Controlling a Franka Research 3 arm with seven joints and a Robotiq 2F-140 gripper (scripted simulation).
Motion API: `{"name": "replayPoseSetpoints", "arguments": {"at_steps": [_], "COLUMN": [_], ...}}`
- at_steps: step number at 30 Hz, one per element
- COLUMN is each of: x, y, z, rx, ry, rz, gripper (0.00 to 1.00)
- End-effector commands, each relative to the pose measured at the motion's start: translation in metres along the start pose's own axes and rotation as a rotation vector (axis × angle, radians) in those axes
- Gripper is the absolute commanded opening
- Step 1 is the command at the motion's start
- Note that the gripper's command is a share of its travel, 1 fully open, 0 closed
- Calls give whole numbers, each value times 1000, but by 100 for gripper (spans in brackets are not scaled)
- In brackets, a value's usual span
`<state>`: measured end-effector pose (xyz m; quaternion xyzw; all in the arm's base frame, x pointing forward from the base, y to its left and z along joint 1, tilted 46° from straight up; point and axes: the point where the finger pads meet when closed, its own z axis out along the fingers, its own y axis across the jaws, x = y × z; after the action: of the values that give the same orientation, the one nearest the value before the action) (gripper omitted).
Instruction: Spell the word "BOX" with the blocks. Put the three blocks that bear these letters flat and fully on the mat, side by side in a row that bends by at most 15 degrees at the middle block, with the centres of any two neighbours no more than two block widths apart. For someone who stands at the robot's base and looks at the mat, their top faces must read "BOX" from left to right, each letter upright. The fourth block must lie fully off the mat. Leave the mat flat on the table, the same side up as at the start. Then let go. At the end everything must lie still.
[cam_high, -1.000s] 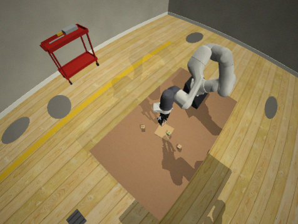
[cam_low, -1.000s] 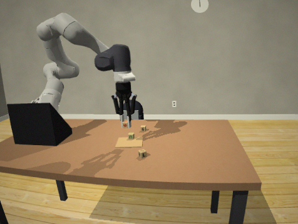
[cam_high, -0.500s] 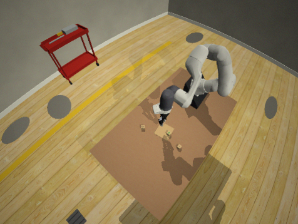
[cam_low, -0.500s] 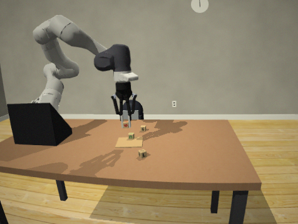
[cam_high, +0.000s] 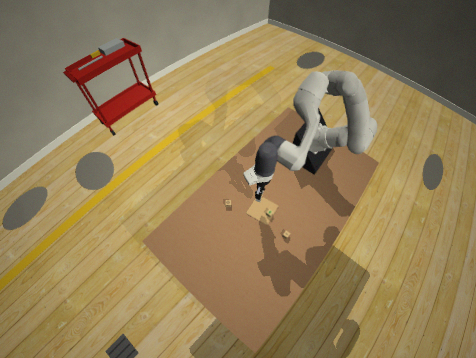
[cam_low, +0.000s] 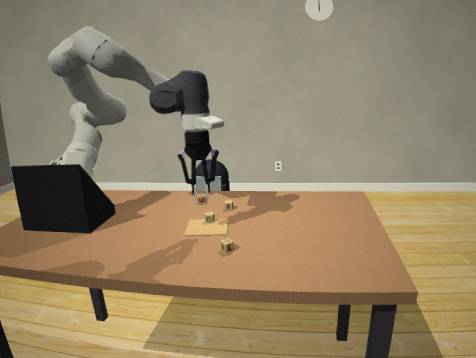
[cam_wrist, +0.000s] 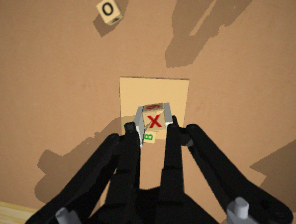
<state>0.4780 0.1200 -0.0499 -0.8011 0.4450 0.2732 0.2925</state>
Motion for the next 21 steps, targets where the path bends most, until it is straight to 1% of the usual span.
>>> {"name": "replayPoseSetpoints", "arguments": {"at_steps": [1,7,9,10,21], "x": [2,3,3,3,5], "y": [3,3,3,3,3], "z": [-1,-1,-1,-1,-1], "rx": [-11,-11,-11,-11,-11], "ry": [5,5,5,5,6], "rz": [-139,-233,-233,-274,-443], "gripper": [16,16,16,16,16]}}
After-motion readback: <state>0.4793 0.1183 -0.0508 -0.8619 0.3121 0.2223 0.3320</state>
